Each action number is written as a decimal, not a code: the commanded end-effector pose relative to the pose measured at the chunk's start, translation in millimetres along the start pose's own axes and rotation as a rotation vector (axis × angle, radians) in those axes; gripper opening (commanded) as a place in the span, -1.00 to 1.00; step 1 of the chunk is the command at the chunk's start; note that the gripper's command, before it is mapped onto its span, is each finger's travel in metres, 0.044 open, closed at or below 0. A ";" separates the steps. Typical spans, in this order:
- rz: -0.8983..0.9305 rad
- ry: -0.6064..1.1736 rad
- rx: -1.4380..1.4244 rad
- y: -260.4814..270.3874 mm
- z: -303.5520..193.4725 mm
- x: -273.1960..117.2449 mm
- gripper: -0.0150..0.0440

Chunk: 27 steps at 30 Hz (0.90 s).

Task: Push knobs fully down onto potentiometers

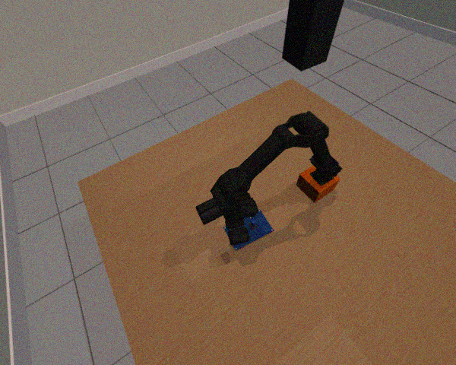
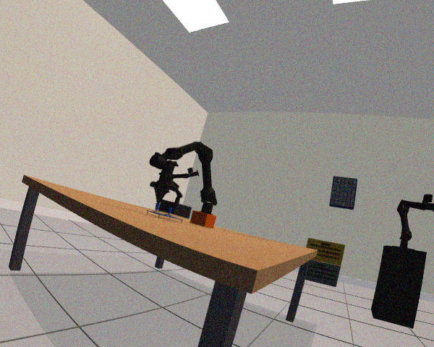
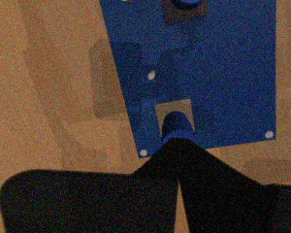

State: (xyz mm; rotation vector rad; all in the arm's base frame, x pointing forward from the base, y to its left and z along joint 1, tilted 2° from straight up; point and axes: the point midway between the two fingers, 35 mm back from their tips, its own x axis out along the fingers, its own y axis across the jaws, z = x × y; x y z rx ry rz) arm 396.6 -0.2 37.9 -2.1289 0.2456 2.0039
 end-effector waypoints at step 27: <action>-0.002 -0.005 -0.003 -1.0 -1.2 -16.5 -0.49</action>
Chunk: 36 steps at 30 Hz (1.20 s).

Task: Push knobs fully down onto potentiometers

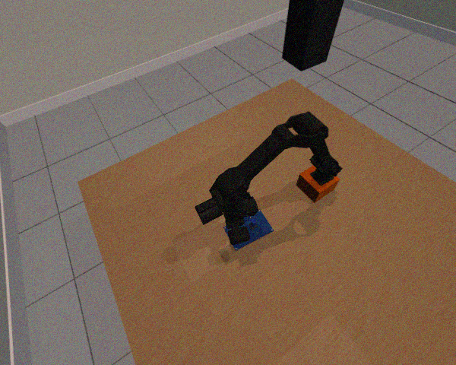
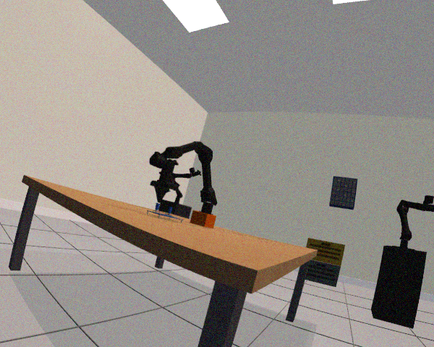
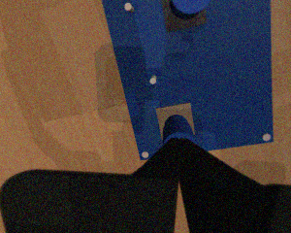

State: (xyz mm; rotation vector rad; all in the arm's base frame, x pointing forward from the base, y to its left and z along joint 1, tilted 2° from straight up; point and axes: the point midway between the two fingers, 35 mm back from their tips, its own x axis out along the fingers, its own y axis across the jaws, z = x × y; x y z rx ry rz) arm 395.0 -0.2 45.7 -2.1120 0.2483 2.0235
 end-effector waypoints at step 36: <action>-0.003 -0.003 -0.003 38.2 183.3 -27.8 1.00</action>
